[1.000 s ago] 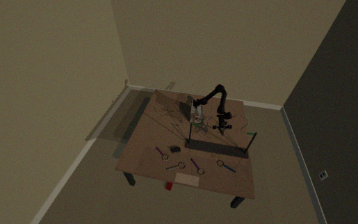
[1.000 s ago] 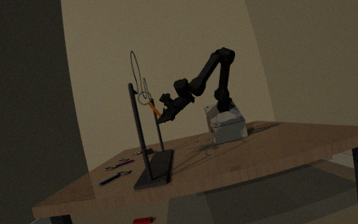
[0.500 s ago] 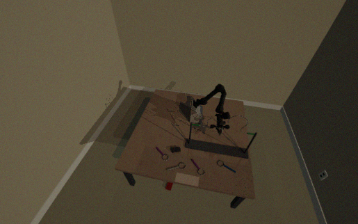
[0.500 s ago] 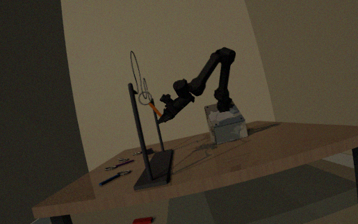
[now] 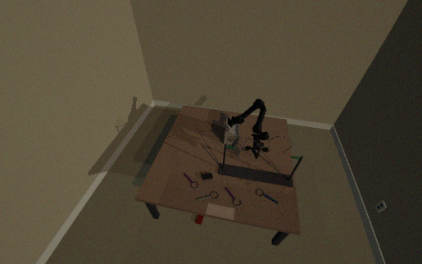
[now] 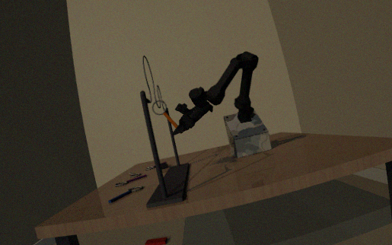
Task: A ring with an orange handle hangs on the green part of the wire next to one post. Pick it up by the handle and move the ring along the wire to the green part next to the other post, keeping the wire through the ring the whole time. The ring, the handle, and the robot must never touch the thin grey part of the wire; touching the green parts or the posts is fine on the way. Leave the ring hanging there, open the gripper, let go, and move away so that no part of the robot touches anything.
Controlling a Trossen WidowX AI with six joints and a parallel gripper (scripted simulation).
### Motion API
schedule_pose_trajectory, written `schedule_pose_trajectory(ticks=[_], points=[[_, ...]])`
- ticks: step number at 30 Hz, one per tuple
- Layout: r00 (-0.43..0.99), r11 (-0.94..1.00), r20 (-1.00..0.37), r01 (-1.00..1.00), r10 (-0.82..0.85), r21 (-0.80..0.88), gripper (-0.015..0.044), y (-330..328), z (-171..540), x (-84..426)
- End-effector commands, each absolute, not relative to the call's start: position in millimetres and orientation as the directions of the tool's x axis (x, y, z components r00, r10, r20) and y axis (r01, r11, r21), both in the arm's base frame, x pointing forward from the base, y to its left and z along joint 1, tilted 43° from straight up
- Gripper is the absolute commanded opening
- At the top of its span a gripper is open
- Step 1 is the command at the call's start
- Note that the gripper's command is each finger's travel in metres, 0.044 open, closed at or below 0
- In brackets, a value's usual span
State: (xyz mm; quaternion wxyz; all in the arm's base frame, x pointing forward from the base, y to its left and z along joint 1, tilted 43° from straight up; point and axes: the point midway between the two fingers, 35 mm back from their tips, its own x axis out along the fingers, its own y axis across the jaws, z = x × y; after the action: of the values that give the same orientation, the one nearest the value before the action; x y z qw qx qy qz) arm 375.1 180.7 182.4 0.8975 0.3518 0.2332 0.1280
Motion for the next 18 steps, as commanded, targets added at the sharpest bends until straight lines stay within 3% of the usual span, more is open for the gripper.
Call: schedule_pose_trajectory(ticks=[1, 18], points=[[0.856, 0.748, -0.348, -0.066, 0.383, 0.660, -0.0150, 173, 174, 373], [0.850, 0.900, -0.445, -0.073, 0.282, 0.430, -0.0150, 132, 149, 371]])
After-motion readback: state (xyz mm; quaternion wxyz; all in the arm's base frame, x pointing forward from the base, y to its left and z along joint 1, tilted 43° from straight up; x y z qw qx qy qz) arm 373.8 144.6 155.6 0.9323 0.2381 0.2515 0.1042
